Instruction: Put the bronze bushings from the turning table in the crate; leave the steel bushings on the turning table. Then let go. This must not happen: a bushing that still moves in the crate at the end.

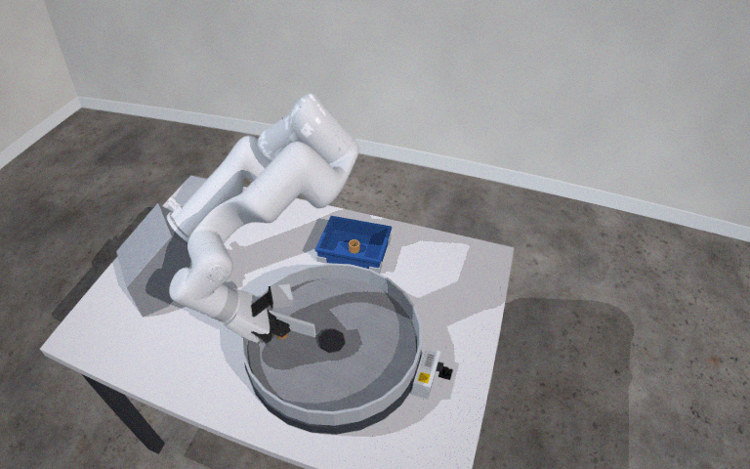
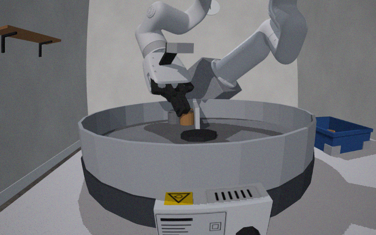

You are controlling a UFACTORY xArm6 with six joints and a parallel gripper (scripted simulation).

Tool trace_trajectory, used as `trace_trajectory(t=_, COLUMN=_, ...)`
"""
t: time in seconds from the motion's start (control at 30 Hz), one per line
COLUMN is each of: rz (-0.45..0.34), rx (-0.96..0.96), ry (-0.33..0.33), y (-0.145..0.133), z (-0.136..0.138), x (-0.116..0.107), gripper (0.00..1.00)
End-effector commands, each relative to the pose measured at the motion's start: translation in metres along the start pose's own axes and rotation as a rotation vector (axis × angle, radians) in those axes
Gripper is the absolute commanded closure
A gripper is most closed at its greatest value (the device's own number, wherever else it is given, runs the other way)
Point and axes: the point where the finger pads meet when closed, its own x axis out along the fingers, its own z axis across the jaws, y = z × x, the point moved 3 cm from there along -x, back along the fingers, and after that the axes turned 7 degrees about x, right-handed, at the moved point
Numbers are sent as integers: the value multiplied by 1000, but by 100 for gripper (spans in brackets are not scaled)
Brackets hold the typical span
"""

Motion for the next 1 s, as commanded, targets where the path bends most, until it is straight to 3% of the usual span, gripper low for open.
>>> trace_trajectory(t=0.0, rz=0, rx=-1, ry=0, y=1, z=0, x=0, gripper=100)
trace_trajectory(t=0.3, rz=0, rx=-1, ry=0, y=6, z=0, x=-7, gripper=100)
trace_trajectory(t=0.97, rz=0, rx=-1, ry=0, y=50, z=-6, x=-59, gripper=100)
